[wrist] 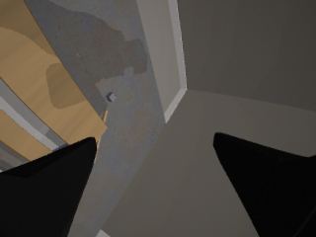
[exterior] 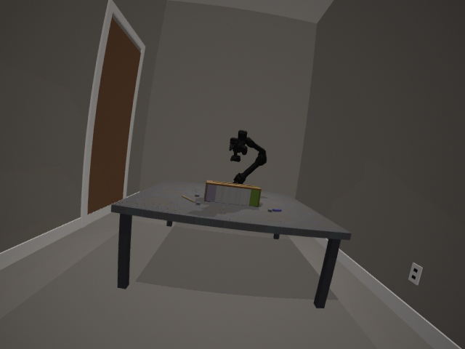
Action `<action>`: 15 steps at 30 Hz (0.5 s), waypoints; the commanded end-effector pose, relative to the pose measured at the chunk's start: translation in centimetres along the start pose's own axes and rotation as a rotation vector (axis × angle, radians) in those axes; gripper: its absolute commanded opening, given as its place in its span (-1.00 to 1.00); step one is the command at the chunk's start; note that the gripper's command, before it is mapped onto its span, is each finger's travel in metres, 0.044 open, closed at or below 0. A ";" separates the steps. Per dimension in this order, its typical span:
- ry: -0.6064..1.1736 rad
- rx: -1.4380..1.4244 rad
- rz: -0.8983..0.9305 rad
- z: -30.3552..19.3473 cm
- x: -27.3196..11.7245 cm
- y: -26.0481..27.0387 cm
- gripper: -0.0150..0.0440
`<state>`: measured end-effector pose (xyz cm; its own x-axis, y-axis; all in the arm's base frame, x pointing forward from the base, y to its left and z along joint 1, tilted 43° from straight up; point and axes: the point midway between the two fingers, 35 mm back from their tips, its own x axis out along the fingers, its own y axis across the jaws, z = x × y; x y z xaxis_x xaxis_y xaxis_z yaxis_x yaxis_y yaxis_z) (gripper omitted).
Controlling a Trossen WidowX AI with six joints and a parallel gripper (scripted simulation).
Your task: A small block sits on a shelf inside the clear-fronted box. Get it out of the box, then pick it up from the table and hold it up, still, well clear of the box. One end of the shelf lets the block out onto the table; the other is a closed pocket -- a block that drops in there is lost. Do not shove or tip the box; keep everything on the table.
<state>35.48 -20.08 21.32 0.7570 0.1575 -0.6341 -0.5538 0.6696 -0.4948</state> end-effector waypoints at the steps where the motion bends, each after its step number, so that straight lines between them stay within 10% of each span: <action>1: 0.036 -0.208 0.284 2.9 1.9 6.9 0.86; 15: -0.007 -0.635 0.834 6.6 -0.1 18.7 0.86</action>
<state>30.11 -5.54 16.26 0.2202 0.3935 -0.8926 -0.9747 0.0515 -0.2177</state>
